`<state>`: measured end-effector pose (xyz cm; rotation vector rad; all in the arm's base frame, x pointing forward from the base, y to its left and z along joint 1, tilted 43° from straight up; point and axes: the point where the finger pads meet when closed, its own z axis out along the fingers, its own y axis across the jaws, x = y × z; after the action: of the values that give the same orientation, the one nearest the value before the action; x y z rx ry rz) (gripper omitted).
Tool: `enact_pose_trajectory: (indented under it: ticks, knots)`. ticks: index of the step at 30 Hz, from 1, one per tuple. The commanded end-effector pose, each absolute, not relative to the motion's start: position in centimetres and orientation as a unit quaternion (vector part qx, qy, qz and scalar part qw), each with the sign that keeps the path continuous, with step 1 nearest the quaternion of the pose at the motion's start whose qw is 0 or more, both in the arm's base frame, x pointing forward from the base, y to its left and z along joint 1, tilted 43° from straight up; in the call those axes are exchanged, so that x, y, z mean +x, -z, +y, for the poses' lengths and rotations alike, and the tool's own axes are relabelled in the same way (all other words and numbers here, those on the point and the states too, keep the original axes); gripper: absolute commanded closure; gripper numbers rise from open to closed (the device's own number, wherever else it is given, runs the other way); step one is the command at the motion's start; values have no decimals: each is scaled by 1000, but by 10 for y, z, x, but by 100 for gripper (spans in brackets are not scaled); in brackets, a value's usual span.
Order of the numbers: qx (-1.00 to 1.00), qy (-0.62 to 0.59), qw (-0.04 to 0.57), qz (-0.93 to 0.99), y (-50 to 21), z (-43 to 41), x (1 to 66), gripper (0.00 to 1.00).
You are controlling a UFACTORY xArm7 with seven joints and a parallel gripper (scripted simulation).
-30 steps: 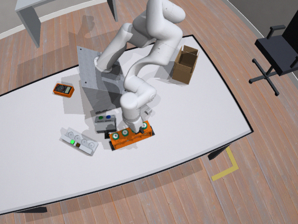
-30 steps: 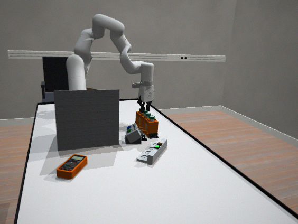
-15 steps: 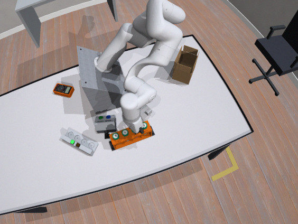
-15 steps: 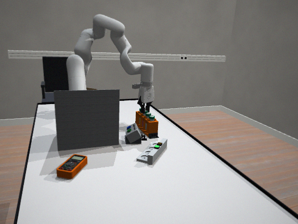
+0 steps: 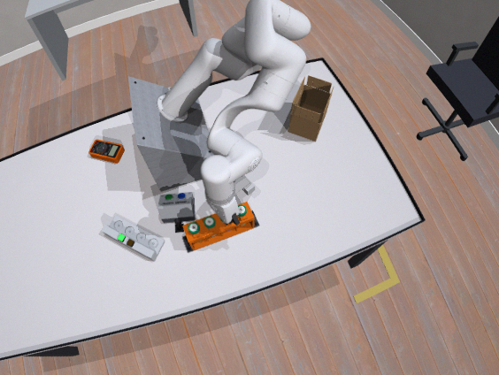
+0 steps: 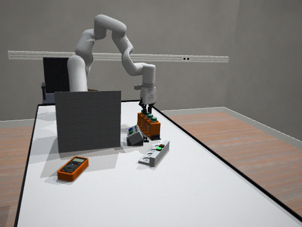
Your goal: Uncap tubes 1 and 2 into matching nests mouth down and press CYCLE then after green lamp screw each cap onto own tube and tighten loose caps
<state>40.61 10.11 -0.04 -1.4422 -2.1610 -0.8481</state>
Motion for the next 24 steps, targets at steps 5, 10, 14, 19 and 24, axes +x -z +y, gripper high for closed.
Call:
enact_pose_trajectory:
  ticks: [5, 10, 14, 19, 24]
  knots:
    - [-614, 274, 239, -700, 0, 100, 408, 100]
    - [-659, 258, 257, -658, 0, 100, 408, 100]
    - [-691, 245, 269, -624, 0, 100, 408, 100]
    - [-741, 221, 289, -564, 1, 100, 408, 100]
    - [-755, 214, 295, -545, 1, 100, 408, 100]
